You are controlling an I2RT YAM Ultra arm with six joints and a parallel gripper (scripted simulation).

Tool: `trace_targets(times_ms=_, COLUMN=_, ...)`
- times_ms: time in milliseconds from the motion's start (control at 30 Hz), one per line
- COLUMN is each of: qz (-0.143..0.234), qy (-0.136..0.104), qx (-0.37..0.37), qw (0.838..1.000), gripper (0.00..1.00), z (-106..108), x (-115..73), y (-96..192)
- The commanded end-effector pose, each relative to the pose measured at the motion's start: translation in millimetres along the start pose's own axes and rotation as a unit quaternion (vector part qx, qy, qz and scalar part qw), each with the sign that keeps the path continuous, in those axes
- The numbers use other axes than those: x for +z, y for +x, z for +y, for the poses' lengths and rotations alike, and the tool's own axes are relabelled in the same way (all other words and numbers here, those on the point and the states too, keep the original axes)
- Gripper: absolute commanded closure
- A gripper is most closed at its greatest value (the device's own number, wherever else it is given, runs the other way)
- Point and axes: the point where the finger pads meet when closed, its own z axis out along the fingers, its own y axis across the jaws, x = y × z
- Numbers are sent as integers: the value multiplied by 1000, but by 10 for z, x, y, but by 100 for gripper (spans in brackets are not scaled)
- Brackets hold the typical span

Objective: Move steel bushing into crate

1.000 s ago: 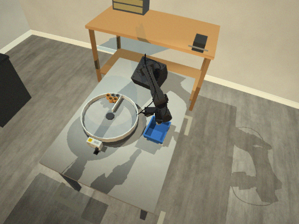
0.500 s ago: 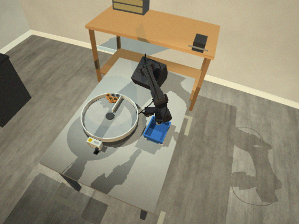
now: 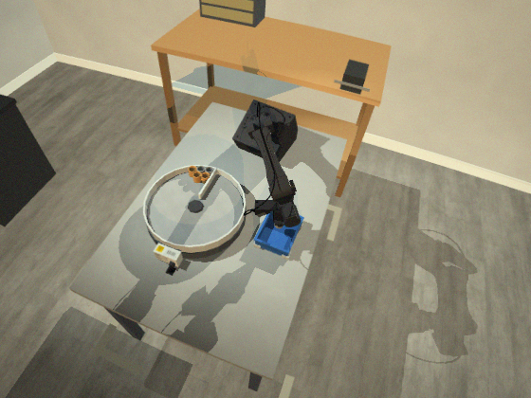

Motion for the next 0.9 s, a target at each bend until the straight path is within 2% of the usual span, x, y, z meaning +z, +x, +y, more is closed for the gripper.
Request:
trace_targets(times_ms=0, qz=13, qy=-56, qx=4, qw=998, gripper=100, z=254, x=-244, y=37)
trace_targets(times_ms=267, qz=13, qy=-59, qx=4, qw=998, gripper=100, z=271, x=-263, y=45)
trace_targets(times_ms=300, qz=11, qy=-48, qx=2, qw=999, gripper=100, z=215, x=-257, y=36)
trace_targets(times_ms=867, qz=11, qy=-47, qx=1, qw=999, gripper=100, z=213, x=-256, y=35)
